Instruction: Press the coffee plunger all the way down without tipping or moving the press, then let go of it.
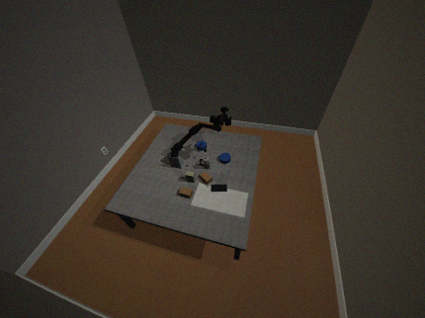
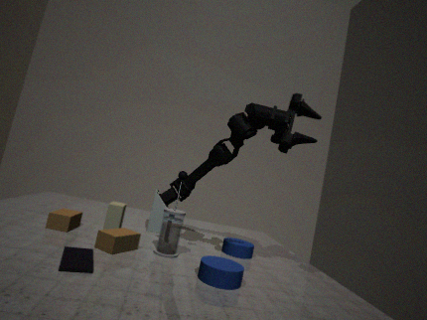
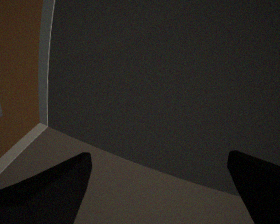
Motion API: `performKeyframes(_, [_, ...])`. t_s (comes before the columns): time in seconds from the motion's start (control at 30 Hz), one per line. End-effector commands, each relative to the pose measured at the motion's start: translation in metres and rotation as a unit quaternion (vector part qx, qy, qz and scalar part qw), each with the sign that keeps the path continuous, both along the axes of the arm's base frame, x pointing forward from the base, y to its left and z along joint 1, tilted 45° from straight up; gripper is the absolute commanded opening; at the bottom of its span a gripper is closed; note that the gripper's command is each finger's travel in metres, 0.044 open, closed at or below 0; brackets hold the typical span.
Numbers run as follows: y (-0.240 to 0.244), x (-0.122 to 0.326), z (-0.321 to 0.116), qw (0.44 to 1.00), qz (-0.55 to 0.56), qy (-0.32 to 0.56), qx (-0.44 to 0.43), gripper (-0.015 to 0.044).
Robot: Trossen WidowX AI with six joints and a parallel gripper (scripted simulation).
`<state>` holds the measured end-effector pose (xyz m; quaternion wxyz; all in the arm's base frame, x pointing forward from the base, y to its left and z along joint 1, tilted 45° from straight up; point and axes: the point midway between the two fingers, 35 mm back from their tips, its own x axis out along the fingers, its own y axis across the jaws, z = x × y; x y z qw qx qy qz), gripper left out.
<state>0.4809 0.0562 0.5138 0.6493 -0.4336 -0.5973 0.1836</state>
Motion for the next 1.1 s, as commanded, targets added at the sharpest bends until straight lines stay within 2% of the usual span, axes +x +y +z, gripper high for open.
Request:
performKeyframes(0.0, [-0.002,0.001,-0.001,1.0,-0.001,0.007,0.0,0.0426])
performKeyframes(0.1, [-0.019,0.013,-0.007,0.997,-0.013,0.07,0.003,0.044])
performKeyframes(0.23, [-0.061,0.032,-0.031,0.976,-0.042,0.215,0.018,0.044])
performKeyframes(0.4, [-0.117,0.032,-0.082,0.908,-0.063,0.409,0.063,0.044])
performKeyframes(0.73, [-0.172,-0.01,-0.164,0.766,-0.059,0.62,0.161,0.044])
performKeyframes(1.07, [-0.19,-0.089,-0.247,0.576,-0.017,0.764,0.29,0.044])
